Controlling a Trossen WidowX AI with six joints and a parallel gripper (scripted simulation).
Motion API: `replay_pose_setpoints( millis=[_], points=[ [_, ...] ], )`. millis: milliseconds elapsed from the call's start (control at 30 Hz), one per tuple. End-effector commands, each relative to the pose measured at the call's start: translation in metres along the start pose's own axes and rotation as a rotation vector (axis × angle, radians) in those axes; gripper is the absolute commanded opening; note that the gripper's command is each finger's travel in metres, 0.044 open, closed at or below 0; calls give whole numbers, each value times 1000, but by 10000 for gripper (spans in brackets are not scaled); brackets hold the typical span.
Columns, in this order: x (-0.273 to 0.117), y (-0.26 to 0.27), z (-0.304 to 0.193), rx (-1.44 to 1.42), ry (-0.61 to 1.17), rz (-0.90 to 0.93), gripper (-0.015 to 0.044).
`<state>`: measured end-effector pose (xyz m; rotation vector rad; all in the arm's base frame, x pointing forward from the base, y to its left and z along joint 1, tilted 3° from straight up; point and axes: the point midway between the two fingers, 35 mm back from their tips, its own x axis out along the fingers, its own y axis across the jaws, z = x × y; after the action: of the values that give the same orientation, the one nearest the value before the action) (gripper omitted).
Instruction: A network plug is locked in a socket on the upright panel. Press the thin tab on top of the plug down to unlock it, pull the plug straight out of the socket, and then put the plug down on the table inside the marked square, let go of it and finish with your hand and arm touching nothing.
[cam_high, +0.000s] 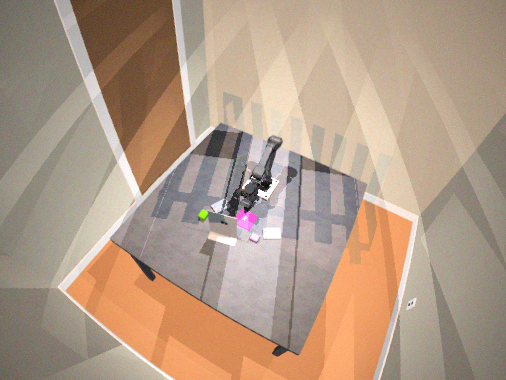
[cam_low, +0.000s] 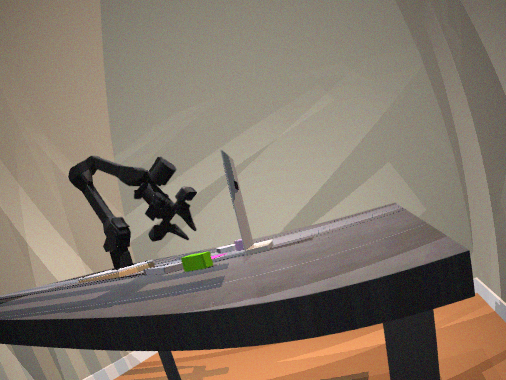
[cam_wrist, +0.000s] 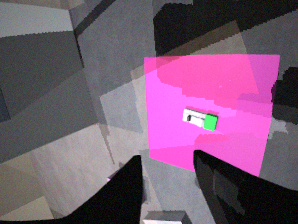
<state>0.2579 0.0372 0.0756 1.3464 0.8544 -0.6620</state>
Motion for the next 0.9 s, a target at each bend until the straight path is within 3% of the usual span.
replay_pose_setpoints(
  millis=[0,867],
  points=[
    [-5,3,0,6,-3,-2,156],
    [-41,20,0,6,-3,-3,156]
  ],
)
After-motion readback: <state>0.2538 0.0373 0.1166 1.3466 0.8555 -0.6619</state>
